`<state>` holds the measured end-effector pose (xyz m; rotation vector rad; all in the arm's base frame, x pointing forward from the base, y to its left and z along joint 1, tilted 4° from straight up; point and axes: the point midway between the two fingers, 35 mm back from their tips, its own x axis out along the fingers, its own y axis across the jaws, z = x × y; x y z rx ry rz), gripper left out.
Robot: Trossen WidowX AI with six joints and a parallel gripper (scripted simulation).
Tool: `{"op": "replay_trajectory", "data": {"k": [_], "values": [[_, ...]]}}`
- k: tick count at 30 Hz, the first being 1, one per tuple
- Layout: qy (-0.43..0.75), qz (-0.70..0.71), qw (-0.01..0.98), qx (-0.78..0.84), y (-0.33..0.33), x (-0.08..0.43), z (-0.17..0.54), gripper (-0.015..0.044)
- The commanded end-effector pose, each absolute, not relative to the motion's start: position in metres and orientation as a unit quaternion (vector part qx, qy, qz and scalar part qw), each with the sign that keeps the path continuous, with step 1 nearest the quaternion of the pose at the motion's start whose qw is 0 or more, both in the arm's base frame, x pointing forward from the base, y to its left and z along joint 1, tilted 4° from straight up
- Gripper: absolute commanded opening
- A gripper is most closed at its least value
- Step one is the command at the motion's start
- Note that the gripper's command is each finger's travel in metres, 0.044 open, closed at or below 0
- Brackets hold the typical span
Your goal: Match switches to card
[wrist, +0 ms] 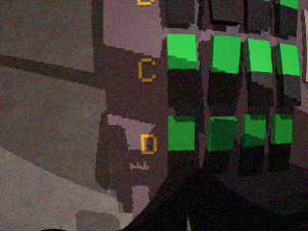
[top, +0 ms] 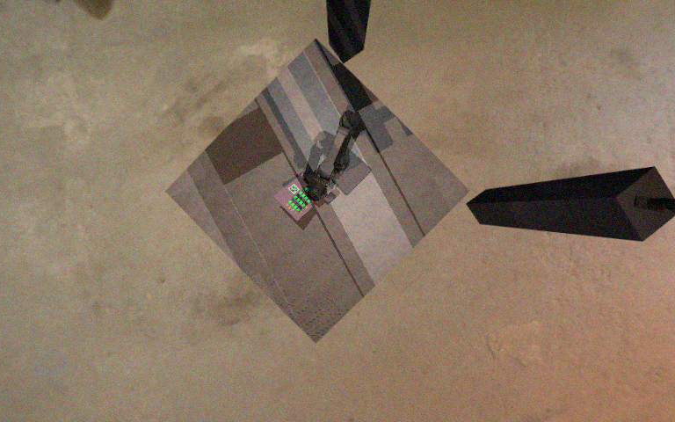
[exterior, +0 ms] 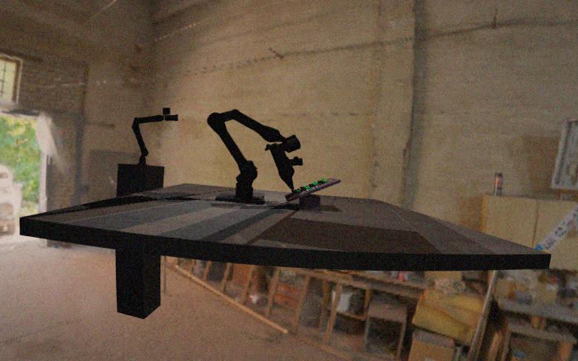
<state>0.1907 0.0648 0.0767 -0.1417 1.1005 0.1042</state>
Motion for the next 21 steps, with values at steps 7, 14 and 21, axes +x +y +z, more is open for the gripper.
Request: {"op": "replay_trajectory", "data": {"k": [7,14,21], "values": [[0.523,0.052,0.848,-0.069,0.0653,0.1909,0.0748,0.0],[0.523,0.052,0.848,-0.069,0.0653,0.1913,0.074,0.0],[0.523,0.052,0.848,-0.069,0.0653,0.1917,0.0731,0.0]]}}
